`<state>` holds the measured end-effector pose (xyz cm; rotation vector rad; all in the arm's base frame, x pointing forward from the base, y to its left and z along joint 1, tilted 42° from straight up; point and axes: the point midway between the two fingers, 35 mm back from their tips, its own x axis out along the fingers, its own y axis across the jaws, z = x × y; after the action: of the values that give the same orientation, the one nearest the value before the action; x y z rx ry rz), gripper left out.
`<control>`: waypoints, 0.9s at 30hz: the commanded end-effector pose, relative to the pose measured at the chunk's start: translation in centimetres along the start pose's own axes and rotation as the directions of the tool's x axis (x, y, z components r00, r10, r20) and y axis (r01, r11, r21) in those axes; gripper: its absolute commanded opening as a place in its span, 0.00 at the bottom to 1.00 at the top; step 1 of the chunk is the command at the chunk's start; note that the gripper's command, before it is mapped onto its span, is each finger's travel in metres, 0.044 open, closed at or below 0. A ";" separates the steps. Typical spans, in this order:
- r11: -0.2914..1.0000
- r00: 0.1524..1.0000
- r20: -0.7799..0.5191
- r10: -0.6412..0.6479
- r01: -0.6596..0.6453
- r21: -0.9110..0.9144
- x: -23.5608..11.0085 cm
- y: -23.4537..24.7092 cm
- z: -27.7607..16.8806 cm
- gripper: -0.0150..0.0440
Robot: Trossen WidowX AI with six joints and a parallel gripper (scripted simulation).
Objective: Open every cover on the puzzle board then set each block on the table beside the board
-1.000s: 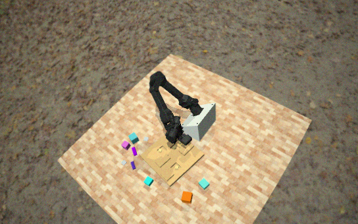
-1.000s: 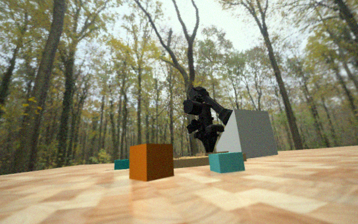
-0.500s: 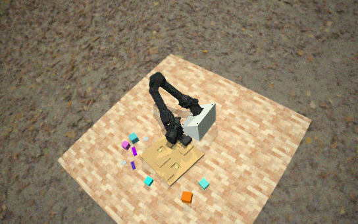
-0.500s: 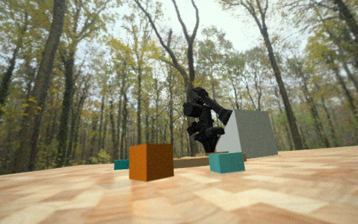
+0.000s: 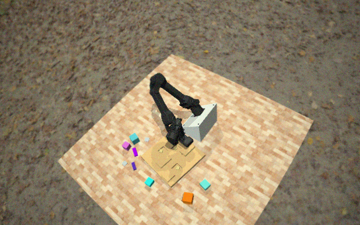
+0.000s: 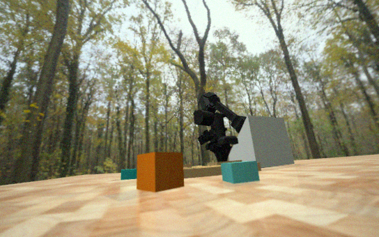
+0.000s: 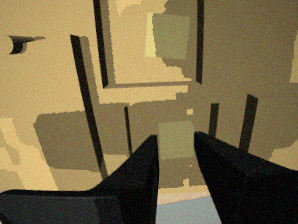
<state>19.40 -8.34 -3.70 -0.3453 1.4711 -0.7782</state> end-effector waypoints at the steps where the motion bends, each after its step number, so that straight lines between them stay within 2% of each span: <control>1: 1.000 1.000 0.000 0.000 0.000 0.001 0.0 0.0 0.0 0.40; 27: 1.000 1.000 0.001 0.002 -0.002 -0.002 -2.6 0.1 0.1 0.39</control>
<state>19.54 -6.95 -2.19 -0.3544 1.4770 -0.7757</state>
